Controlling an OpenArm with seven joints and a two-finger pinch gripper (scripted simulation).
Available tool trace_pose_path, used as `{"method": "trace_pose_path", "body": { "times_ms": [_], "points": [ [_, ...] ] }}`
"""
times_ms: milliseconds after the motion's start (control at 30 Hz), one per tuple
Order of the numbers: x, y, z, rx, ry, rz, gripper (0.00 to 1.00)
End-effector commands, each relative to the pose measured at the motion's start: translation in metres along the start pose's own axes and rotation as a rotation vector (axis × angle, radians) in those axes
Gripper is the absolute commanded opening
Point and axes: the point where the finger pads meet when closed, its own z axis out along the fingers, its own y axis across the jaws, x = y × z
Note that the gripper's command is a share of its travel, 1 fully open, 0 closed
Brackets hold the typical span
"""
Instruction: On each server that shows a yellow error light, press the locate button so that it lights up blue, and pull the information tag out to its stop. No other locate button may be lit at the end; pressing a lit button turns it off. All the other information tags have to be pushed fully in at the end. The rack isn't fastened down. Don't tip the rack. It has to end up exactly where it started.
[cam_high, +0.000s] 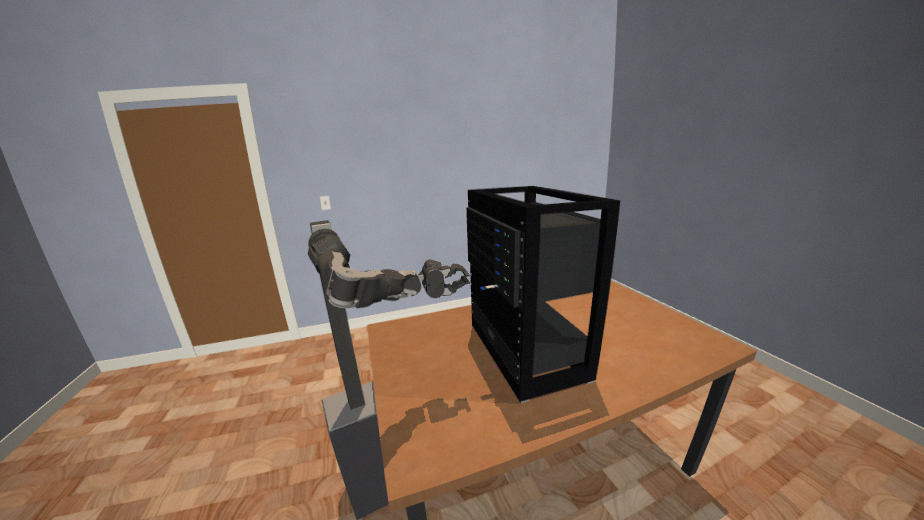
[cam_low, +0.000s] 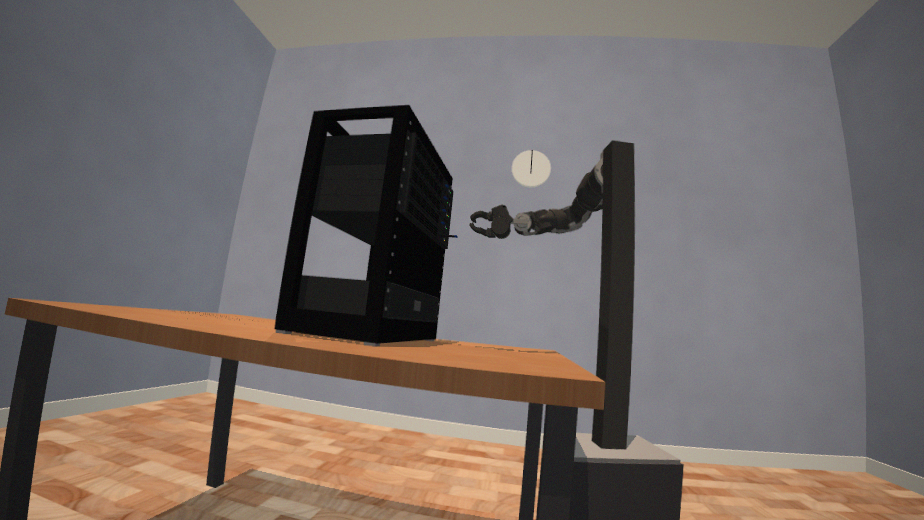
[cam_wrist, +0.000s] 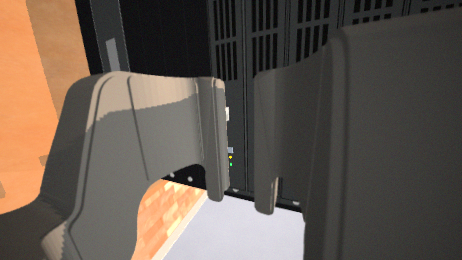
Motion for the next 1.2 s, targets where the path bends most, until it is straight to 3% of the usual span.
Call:
{"method": "trace_pose_path", "body": {
  "times_ms": [0, 1167],
  "points": [
    [-0.0006, 0.0002, 0.0001, 0.002, -0.003, -0.001, 0.10],
    [0.0011, -0.0024, -0.0007, 0.002, -0.003, -0.001, 0.10]
  ]
}}
